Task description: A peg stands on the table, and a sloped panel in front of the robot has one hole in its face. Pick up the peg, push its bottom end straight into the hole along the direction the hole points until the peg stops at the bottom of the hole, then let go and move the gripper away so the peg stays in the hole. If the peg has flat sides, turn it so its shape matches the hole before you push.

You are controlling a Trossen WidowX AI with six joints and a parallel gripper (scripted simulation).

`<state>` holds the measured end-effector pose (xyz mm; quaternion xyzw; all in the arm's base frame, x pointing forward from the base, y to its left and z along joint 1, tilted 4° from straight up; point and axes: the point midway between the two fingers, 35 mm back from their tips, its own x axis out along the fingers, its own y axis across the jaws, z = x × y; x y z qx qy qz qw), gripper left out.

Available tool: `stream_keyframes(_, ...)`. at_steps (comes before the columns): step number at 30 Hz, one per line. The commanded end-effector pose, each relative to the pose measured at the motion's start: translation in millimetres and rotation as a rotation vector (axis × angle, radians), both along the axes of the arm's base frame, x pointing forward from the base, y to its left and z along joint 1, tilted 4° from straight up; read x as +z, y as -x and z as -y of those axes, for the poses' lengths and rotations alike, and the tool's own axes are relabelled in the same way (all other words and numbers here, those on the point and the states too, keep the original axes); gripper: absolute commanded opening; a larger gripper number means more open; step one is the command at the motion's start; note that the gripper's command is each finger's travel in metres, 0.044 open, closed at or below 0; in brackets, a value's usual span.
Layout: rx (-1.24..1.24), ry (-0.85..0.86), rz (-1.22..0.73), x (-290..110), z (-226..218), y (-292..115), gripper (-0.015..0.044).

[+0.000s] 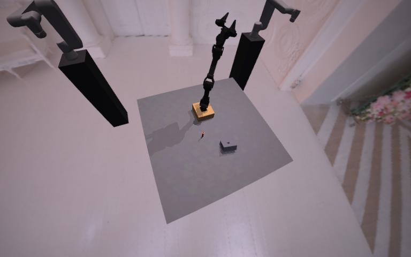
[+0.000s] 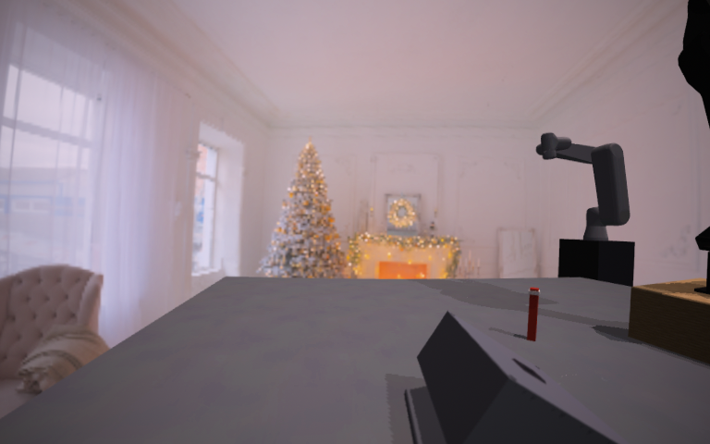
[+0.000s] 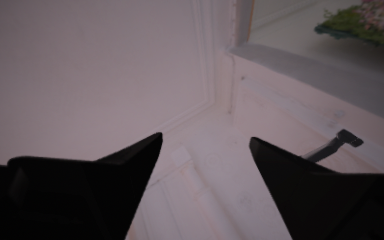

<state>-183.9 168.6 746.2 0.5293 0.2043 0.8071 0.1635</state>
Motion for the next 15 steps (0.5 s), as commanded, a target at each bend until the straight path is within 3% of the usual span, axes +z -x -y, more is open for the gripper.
stream_keyframes(1, -0.001, 0.002, 0.001, 0, -1, 0, 0.0426)
stream_keyframes(15, -0.116, 0.104, 0.077, -30, -45, -3, 0.0440)
